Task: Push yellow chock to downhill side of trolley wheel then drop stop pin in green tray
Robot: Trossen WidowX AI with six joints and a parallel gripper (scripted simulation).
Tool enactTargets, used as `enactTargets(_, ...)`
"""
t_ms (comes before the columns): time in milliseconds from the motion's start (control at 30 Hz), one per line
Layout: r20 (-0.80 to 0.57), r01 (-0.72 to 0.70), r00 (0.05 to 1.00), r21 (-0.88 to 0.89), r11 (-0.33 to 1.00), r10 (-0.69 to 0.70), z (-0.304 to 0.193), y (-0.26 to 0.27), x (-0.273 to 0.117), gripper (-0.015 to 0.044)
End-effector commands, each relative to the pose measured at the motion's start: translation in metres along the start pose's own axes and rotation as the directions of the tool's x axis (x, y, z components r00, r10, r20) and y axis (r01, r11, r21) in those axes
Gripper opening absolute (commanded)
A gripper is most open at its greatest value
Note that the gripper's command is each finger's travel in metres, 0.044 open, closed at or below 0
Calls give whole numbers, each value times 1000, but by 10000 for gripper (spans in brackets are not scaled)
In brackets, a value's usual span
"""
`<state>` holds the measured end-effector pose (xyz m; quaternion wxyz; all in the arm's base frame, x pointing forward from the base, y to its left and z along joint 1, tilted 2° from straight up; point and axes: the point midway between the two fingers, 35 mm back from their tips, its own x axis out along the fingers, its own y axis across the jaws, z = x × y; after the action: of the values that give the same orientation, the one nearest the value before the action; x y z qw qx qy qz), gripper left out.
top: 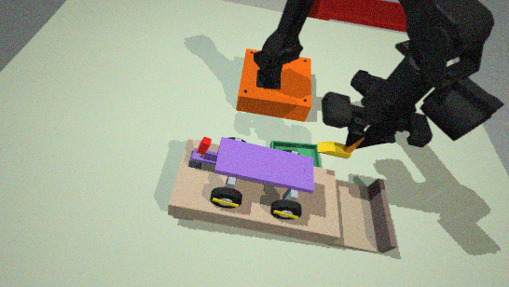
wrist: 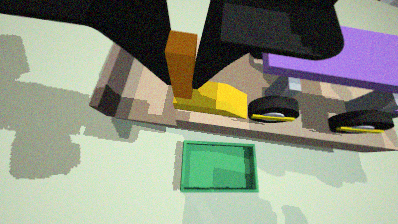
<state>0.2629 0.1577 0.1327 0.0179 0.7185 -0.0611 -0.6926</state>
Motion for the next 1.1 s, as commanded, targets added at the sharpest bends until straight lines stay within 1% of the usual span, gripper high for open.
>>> enactTargets(0,-2,-7,1000,0,1000,7,-11,0,3,0)
enactTargets(267,-3,-7,1000,0,1000,7,-18,-1,8,0)
enactTargets(1067,-3,-8,1000,0,1000,8,-18,-1,65,0)
